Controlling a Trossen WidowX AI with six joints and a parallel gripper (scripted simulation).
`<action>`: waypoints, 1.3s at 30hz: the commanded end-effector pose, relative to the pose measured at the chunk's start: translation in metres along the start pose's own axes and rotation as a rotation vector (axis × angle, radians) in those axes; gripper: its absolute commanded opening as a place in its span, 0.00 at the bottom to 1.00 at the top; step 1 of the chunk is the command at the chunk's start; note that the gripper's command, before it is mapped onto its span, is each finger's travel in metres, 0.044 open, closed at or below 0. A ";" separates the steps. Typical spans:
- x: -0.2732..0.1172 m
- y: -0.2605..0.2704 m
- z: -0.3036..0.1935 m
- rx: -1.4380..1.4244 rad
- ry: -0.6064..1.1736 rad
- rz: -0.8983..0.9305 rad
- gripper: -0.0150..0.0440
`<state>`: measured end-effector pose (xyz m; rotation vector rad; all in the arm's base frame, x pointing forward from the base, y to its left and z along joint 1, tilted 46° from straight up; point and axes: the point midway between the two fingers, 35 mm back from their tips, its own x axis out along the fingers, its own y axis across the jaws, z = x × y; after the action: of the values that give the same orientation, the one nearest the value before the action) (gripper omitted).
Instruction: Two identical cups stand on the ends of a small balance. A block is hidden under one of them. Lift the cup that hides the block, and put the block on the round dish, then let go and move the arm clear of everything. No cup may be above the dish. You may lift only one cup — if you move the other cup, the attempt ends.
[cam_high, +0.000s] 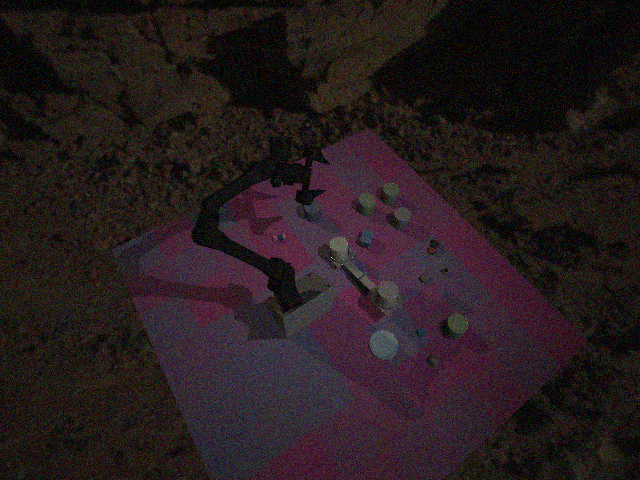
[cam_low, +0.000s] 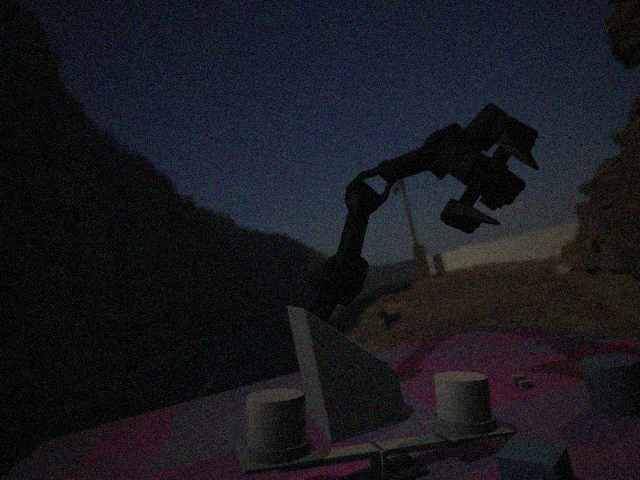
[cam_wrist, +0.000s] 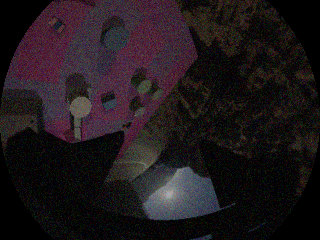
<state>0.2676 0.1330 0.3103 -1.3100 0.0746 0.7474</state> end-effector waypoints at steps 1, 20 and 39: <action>0.015 0.019 -0.024 0.070 0.040 0.077 1.00; 0.043 0.099 -0.116 0.470 0.146 0.334 1.00; 0.030 0.178 -0.176 1.014 0.173 0.467 1.00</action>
<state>0.2674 0.0083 0.1091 -0.4900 0.7757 0.8237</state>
